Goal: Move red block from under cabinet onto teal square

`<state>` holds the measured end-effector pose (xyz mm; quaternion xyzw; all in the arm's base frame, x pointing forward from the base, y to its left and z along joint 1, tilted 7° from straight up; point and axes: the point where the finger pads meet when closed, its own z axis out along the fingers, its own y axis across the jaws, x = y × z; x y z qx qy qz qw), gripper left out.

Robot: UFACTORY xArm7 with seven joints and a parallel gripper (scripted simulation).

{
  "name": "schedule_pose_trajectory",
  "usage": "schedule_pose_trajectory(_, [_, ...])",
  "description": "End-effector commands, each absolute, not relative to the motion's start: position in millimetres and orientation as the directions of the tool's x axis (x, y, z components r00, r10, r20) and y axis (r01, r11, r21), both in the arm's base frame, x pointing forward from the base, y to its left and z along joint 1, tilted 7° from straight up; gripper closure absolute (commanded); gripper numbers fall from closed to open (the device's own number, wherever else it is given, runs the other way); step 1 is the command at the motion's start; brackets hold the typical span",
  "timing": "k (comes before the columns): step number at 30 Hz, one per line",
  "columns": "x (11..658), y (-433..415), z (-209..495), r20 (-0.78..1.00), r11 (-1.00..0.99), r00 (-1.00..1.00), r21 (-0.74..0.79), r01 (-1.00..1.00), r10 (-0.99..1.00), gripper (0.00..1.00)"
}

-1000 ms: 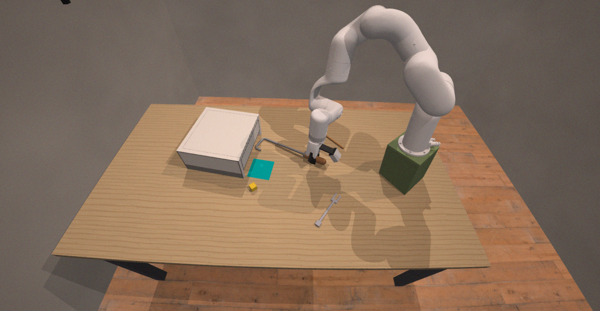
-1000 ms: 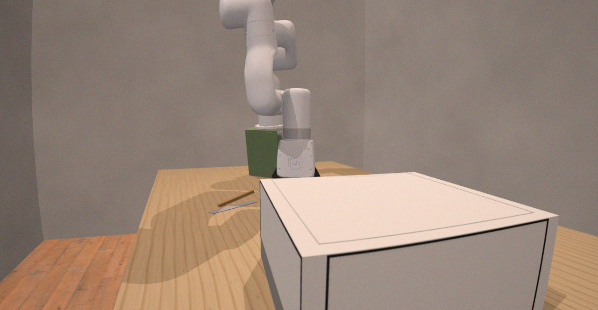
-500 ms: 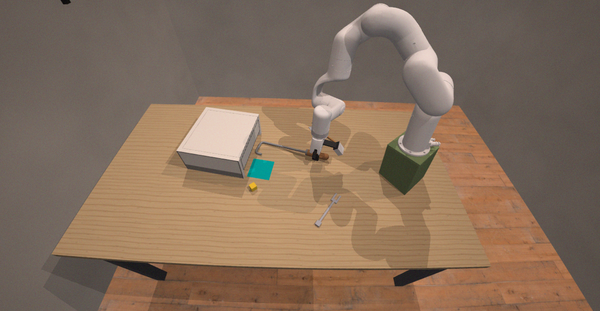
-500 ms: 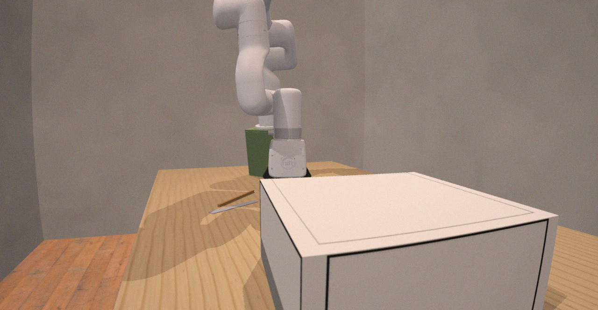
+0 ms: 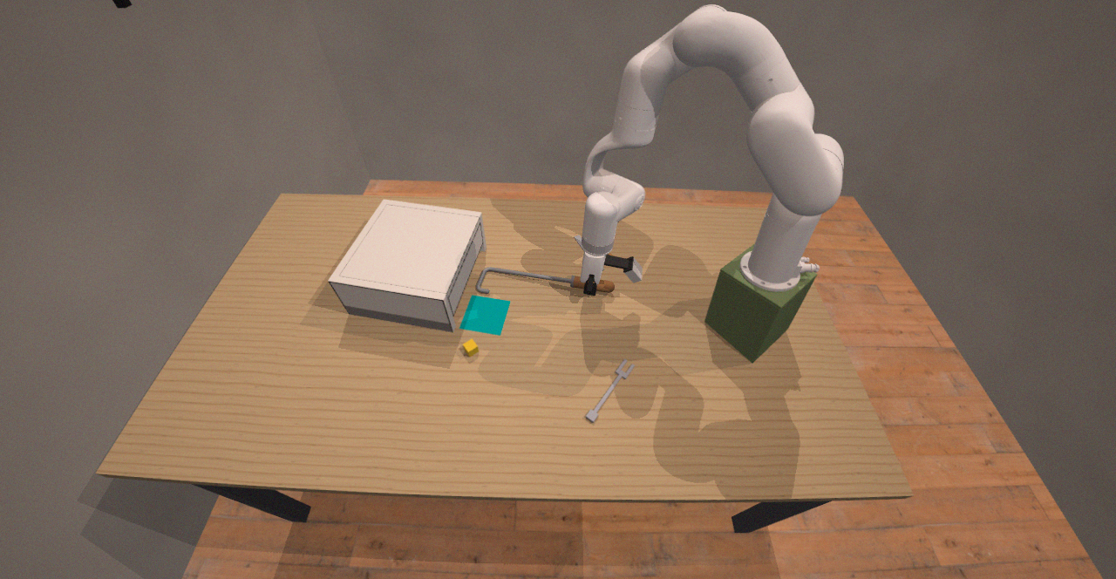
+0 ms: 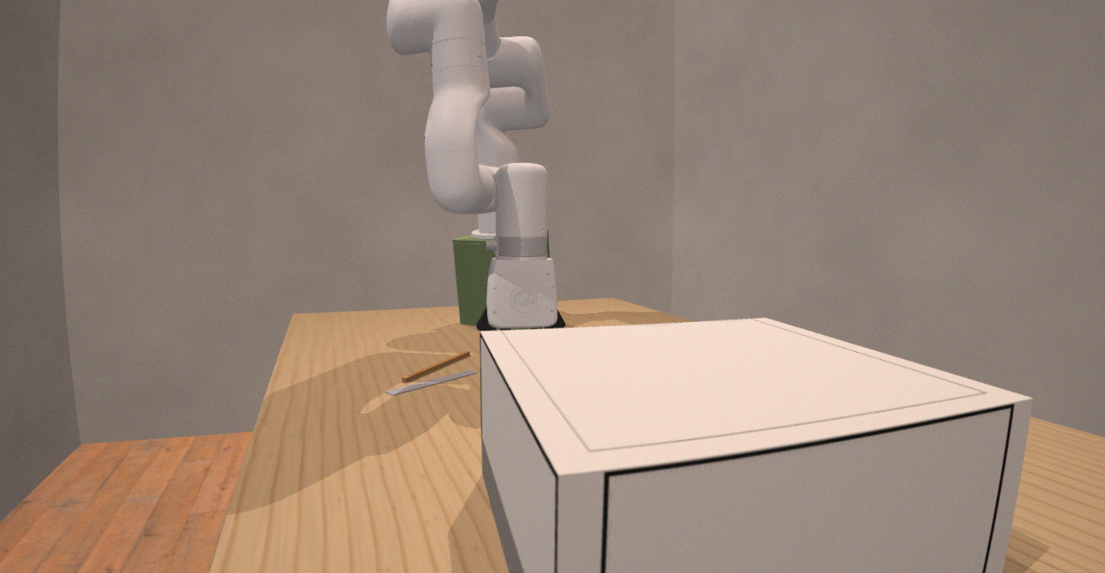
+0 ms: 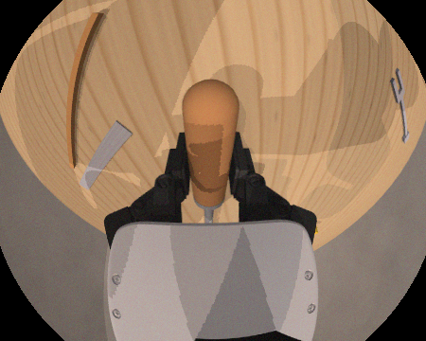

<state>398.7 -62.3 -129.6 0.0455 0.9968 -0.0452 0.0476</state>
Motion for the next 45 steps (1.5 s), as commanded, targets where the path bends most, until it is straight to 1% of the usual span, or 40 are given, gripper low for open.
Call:
schedule_pose_trajectory(1, [398.6, -65.1, -128.5, -0.097, 0.994, -0.993, -0.087, 0.071, 0.063, 1.0])
schedule_pose_trajectory(45, [398.0, -67.6, -128.3, -0.095, 0.995, -0.994, -0.089, 0.052, 0.044, 1.0])
